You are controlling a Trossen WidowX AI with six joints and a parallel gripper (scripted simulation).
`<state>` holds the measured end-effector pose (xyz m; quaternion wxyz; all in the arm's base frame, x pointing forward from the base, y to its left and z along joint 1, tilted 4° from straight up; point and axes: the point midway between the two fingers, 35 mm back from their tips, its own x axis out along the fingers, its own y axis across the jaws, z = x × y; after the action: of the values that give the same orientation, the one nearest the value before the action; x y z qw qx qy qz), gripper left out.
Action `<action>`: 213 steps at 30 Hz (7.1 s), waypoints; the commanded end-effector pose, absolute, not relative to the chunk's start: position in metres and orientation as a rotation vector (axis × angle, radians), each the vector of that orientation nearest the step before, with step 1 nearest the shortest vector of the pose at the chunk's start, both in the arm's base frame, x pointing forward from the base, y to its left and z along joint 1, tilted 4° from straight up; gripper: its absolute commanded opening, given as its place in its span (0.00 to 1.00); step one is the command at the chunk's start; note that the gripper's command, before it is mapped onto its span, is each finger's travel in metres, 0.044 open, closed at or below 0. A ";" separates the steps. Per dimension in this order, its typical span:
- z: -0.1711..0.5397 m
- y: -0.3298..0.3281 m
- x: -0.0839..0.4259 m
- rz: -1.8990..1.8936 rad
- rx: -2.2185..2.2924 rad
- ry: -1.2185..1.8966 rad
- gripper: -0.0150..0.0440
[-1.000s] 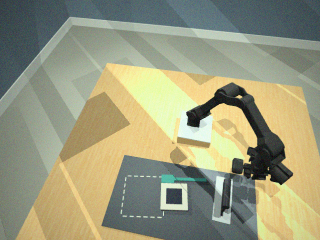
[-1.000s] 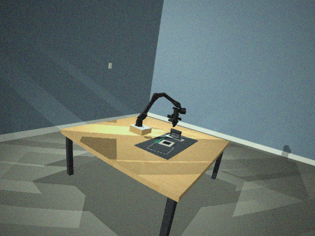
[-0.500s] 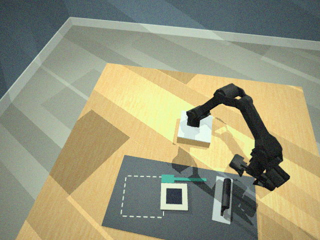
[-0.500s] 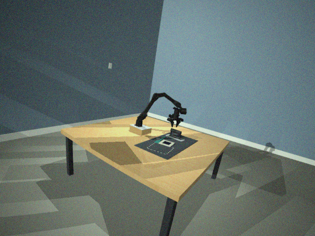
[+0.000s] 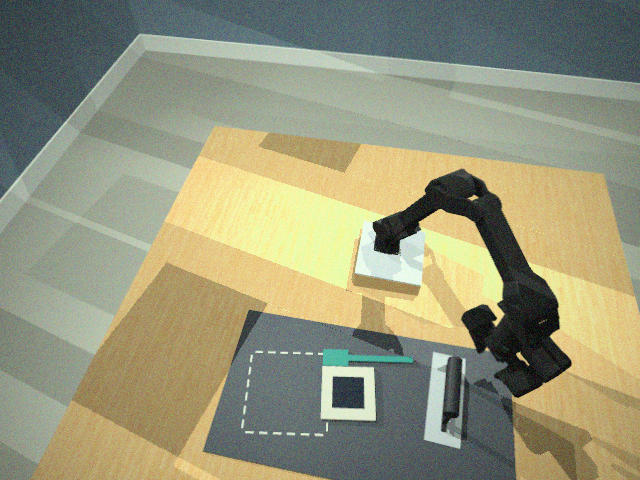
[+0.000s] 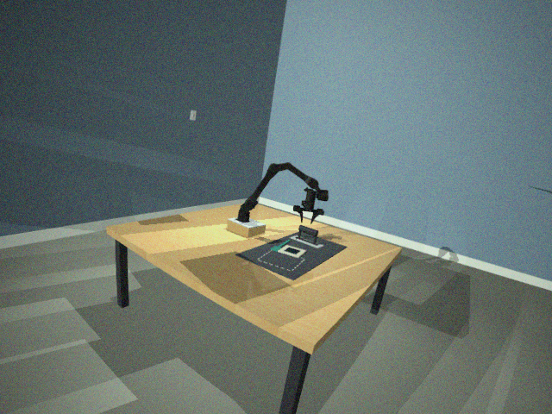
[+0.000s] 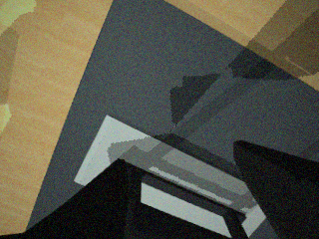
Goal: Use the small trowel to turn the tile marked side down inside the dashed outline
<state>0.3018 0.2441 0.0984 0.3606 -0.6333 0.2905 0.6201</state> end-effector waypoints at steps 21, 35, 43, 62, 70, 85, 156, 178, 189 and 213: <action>0.107 0.220 0.325 1.058 -1.024 1.193 0.71; 0.111 0.204 0.337 0.711 -0.643 1.363 0.71; 0.113 0.194 0.344 0.507 -0.423 1.430 0.71; 0.119 0.171 0.358 0.031 0.088 1.501 0.71; 0.115 0.172 0.358 0.027 0.092 1.501 0.71; 0.091 0.174 0.360 0.027 0.092 1.501 0.71; 0.074 0.175 0.361 0.703 -0.641 1.365 0.47; 0.074 0.175 0.361 0.906 -0.866 1.275 0.71; 0.074 0.175 0.361 0.906 -0.866 1.275 0.71; 0.119 0.170 0.355 0.760 -0.705 1.342 0.71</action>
<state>0.3545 0.1703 0.1182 0.6489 -0.3366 0.5798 0.3597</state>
